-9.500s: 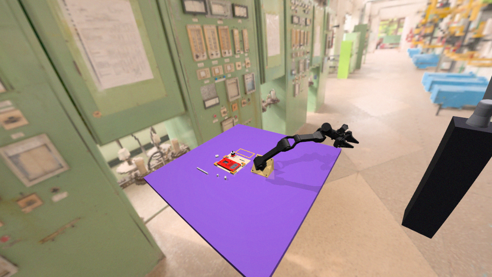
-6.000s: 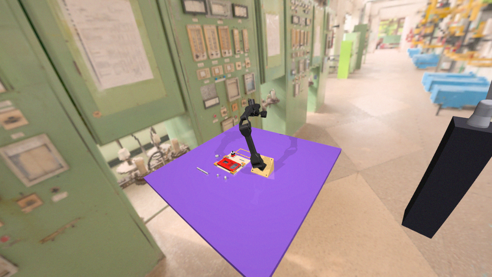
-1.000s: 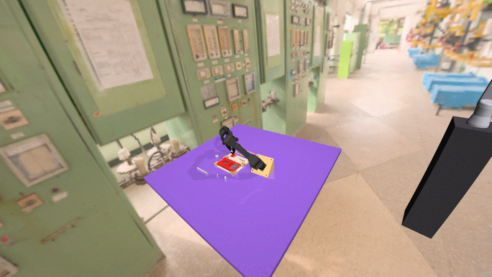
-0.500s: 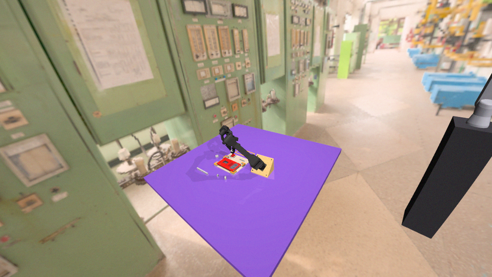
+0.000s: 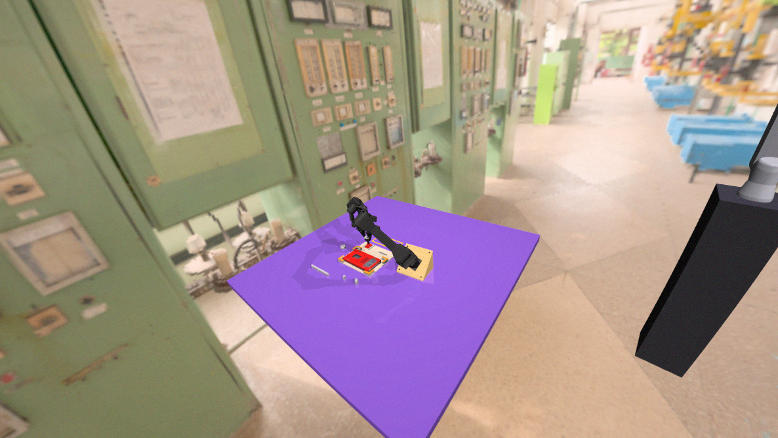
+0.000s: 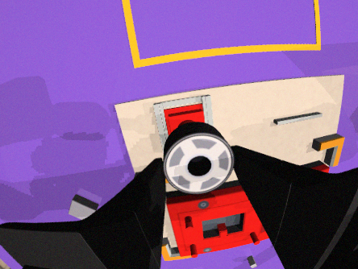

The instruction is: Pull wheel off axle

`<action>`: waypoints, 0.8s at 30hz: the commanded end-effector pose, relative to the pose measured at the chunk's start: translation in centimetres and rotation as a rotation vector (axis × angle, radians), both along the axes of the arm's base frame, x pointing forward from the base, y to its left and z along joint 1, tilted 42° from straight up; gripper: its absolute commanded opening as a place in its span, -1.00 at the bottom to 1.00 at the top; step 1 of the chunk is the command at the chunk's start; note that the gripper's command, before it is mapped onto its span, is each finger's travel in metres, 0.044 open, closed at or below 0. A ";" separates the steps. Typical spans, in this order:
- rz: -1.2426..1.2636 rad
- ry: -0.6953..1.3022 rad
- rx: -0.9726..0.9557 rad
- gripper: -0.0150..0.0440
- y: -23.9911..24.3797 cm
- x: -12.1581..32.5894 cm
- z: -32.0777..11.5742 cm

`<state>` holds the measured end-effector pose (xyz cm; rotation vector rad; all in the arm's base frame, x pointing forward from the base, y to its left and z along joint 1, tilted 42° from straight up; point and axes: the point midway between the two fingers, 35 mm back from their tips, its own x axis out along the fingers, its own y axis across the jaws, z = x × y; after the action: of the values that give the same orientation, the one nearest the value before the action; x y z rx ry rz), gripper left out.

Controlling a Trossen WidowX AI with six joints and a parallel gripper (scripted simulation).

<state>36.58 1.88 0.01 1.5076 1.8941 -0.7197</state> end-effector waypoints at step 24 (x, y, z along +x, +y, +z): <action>-0.002 -0.008 -0.003 -0.49 -1.0 0.3 1.1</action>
<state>36.64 1.34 0.67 1.5086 1.8958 -0.7212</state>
